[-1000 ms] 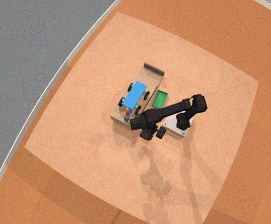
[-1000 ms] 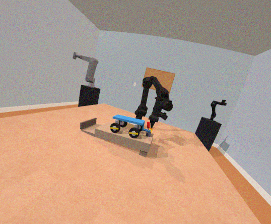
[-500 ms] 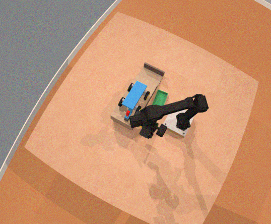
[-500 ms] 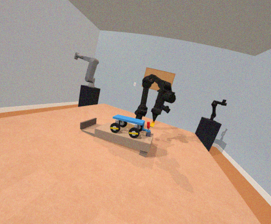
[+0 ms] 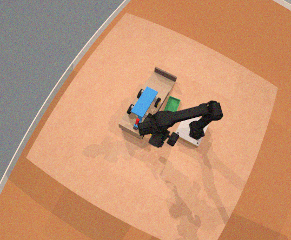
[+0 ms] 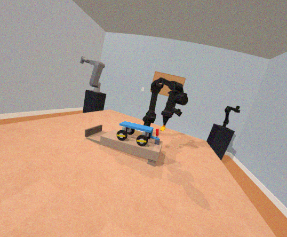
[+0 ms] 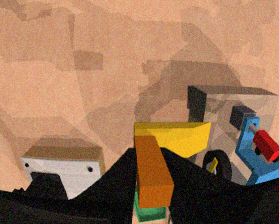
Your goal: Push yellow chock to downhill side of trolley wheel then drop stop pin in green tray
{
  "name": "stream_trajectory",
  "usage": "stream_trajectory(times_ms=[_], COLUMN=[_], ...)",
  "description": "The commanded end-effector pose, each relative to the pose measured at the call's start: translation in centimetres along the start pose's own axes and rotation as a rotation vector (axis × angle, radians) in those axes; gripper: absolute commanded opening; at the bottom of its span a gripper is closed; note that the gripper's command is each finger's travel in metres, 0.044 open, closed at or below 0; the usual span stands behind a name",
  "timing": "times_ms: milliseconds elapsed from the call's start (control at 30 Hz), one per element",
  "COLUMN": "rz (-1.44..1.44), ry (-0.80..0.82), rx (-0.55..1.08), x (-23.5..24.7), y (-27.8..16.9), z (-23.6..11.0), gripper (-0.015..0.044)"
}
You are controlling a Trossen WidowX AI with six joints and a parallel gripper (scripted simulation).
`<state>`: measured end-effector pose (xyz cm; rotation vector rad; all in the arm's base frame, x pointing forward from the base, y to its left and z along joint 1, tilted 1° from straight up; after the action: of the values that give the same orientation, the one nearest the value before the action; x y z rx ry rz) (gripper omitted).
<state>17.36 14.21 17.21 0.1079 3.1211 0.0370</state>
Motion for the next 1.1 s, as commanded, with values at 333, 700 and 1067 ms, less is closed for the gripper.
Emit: stream_trajectory(times_ms=[333, 700, 1067], rz=[0.419, 0.791, 1.163], ry=[-0.001, 0.001, 0.002], rx=[-0.004, -0.005, -0.005], x=[-0.07, -0.07, -0.08], y=[0.09, 0.09, 0.09], z=[-0.21, -0.21, -0.21], gripper=[0.0, 0.0, 0.0])
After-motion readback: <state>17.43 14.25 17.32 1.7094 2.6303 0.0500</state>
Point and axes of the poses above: the point midway between the two fingers, 35 mm back from their tips, its own z axis out along the fingers, its own x axis across the jaws, y = z × x, the point moved 1 cm from there along -z, back along the fingers
